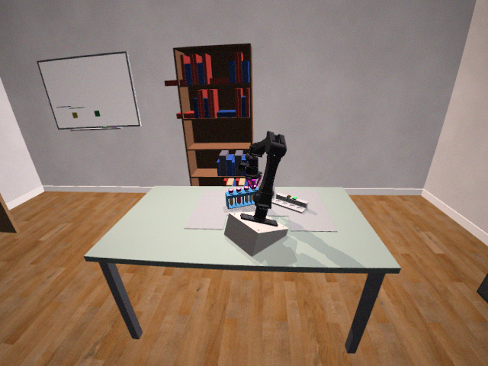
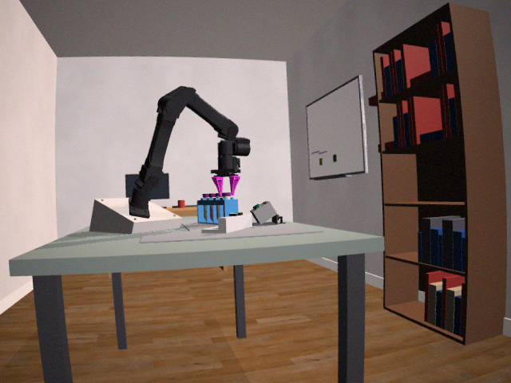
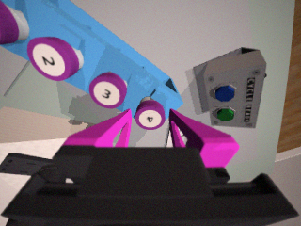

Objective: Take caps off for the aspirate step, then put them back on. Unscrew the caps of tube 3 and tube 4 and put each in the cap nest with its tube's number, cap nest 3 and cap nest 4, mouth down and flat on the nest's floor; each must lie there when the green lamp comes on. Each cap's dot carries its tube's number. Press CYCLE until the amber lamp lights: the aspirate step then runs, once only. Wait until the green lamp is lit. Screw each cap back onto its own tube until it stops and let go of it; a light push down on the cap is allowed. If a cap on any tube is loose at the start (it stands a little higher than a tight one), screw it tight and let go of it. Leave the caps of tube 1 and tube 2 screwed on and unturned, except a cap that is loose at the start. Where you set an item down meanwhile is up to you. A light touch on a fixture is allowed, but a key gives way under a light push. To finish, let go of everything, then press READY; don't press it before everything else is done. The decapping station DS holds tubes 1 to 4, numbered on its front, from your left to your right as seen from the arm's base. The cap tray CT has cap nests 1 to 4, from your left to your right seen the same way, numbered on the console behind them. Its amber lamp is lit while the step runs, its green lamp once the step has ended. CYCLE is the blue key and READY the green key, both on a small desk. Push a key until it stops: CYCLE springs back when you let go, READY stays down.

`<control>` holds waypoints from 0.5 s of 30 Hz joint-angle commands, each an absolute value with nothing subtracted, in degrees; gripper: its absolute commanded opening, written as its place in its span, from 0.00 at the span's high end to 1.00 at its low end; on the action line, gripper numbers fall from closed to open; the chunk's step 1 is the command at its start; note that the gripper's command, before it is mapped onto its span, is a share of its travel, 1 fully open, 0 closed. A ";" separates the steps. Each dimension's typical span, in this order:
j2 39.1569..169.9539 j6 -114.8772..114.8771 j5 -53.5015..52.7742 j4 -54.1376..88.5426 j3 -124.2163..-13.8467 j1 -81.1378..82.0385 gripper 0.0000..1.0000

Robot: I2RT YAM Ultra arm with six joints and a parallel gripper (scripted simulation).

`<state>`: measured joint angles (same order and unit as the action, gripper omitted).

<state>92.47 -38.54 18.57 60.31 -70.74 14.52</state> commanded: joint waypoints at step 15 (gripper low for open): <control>91.88 -49.81 18.56 60.12 -70.85 14.74 1.00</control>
<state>92.42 -49.30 18.59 60.18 -70.63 14.55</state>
